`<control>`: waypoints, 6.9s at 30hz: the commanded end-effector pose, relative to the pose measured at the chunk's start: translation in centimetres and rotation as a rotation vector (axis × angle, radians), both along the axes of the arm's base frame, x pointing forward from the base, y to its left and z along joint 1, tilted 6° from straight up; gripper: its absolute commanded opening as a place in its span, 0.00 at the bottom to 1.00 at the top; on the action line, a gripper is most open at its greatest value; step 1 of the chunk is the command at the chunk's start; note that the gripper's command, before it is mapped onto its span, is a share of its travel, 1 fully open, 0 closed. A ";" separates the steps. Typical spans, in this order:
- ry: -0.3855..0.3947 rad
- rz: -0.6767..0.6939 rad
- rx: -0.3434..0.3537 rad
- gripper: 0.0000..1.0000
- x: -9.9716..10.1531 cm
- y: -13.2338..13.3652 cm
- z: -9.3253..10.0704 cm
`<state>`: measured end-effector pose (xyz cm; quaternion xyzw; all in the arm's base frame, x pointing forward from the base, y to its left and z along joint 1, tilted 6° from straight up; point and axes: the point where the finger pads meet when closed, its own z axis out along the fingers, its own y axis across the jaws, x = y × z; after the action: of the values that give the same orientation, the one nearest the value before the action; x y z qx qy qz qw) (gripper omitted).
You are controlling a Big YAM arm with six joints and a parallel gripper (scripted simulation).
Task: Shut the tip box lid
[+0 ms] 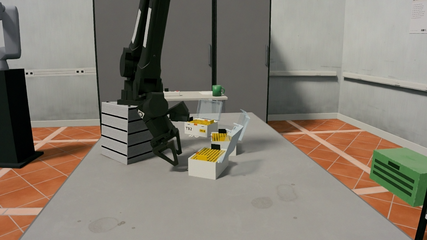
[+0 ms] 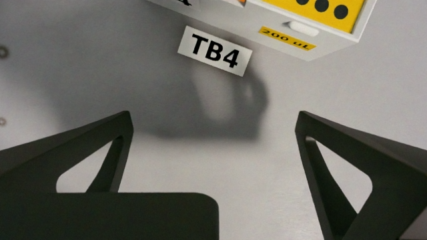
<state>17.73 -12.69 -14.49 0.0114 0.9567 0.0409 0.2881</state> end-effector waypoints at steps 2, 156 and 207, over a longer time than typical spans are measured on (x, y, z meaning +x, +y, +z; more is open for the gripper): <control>-0.004 -0.003 -0.003 1.00 0.0 0.1 0.2; 0.542 -0.293 0.109 0.00 21.0 -6.8 12.0; 0.508 -0.298 0.096 0.00 19.0 -7.0 11.2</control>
<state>36.51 -18.85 -4.63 0.1761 0.9830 0.0477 0.0196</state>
